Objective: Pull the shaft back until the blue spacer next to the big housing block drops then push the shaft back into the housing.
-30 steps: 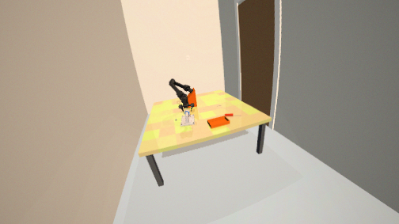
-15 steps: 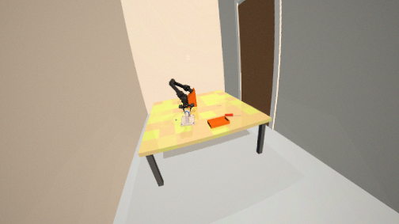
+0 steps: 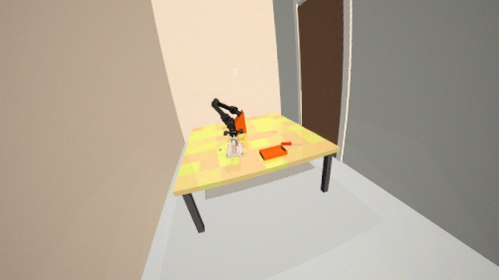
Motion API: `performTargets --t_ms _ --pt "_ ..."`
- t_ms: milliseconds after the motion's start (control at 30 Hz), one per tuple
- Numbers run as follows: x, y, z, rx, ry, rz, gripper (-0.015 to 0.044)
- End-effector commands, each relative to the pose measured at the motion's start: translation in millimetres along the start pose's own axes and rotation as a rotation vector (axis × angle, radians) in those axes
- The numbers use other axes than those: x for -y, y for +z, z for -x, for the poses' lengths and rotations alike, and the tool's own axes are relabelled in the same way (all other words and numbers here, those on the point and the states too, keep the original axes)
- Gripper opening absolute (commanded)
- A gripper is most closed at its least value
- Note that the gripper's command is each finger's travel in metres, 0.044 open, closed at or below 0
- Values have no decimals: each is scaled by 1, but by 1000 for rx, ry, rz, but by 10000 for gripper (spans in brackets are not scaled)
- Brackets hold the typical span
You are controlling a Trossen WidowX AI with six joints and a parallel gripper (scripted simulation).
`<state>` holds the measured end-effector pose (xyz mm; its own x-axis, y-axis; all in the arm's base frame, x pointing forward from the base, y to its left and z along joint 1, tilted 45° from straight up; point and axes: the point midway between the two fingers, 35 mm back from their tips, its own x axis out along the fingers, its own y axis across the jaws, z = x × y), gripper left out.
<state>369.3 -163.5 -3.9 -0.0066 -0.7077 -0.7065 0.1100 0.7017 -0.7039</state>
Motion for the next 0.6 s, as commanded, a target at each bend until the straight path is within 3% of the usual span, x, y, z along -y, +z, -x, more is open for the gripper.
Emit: performTargets --t_ms 0,567 --pt "1 0 0 0 -4 -4 0" --pt "1 -11 0 0 -1 1 0"
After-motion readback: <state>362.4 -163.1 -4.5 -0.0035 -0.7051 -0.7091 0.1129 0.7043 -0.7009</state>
